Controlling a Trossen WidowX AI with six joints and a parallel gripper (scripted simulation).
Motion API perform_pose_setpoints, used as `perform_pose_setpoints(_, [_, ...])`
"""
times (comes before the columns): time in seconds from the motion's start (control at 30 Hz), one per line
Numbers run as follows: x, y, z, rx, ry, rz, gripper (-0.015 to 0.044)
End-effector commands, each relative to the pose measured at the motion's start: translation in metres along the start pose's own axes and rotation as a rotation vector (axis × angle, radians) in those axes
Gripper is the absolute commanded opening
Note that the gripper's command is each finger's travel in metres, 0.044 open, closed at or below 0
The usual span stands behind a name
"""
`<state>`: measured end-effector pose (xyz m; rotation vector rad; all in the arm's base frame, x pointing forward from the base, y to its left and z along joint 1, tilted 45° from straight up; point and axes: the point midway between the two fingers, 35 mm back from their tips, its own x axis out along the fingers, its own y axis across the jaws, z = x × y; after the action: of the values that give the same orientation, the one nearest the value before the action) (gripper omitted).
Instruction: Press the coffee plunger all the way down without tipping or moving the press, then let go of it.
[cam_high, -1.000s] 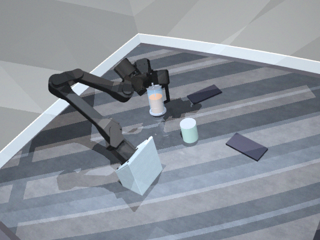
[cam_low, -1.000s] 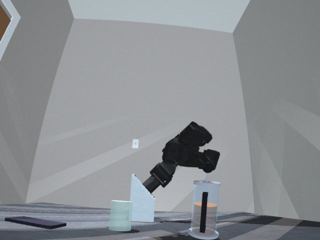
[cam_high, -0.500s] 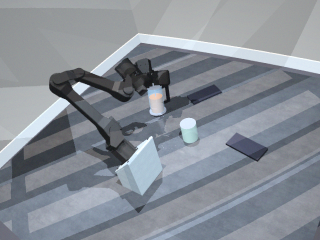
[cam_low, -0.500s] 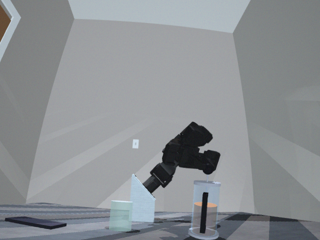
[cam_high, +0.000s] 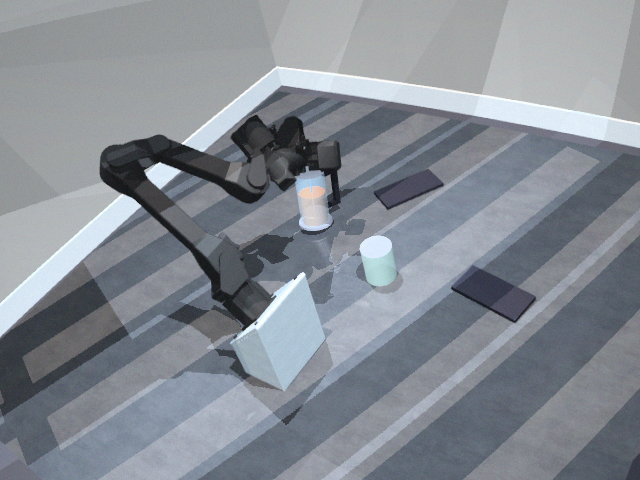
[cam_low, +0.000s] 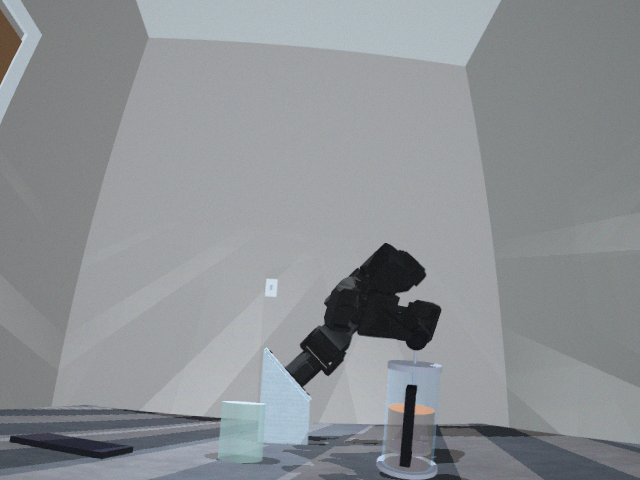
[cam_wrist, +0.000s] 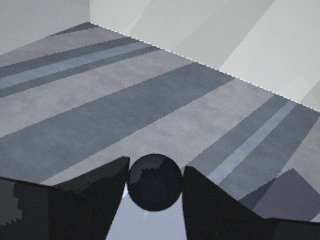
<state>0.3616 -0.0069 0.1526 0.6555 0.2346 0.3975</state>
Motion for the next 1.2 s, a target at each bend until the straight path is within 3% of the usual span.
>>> perform_pose_setpoints(0.0, [0.0029,0.0000,-0.0061,0.015,0.023,0.008,0.0115])
perform_pose_setpoints(1.17, [0.0034,-0.0007,0.0007,0.003,0.005,0.003,0.0115])
